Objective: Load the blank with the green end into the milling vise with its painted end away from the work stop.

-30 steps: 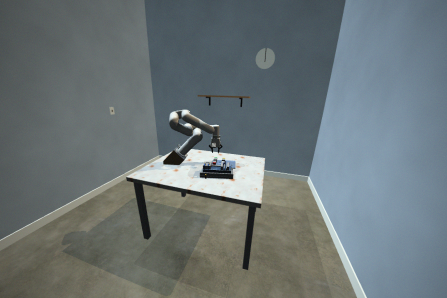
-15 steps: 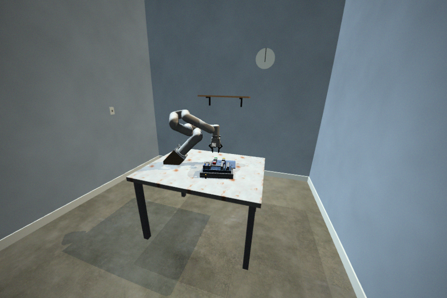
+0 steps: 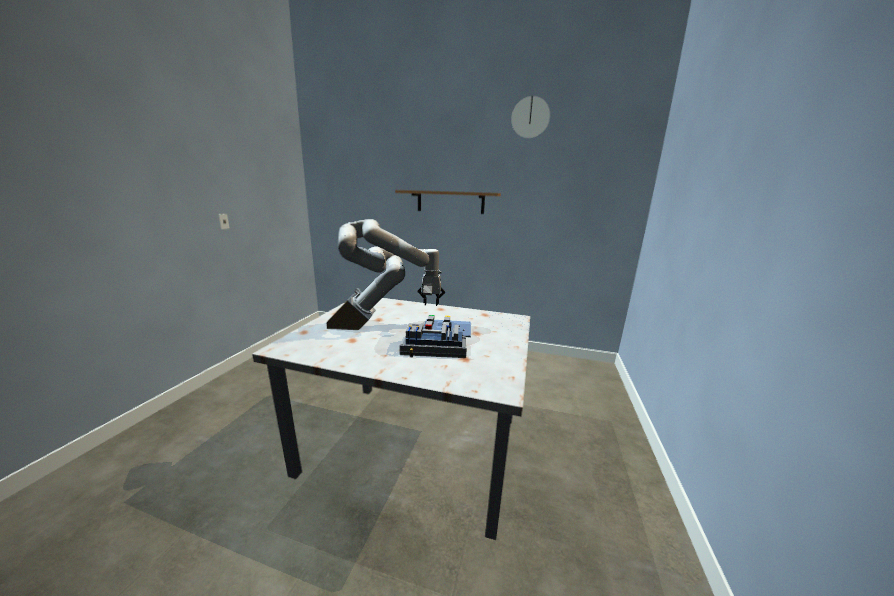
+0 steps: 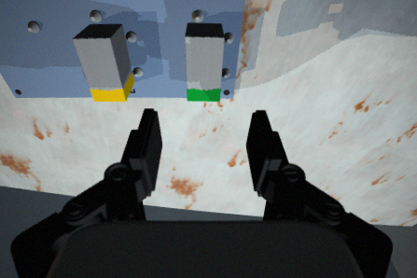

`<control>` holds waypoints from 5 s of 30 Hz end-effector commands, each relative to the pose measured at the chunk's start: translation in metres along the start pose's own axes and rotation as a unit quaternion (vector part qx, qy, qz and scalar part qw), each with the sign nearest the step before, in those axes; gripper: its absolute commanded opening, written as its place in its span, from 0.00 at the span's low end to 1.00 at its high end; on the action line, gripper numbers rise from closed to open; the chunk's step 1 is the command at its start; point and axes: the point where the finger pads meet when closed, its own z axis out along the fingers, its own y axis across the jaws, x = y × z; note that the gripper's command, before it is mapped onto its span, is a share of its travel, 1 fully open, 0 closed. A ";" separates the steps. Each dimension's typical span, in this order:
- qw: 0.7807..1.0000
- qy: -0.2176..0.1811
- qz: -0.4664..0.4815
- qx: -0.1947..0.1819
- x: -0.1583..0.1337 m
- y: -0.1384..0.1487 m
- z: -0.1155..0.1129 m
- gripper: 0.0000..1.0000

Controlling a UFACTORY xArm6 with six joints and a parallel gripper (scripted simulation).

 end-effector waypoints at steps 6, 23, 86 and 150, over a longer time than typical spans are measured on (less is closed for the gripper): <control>1.000 0.000 0.000 0.001 0.000 -0.001 -0.001 0.63; 1.000 0.000 0.000 0.001 0.000 -0.001 0.004 0.63; 1.000 0.000 0.000 0.001 0.000 -0.002 0.075 0.63; 1.000 0.000 0.000 0.001 0.000 -0.002 0.082 0.63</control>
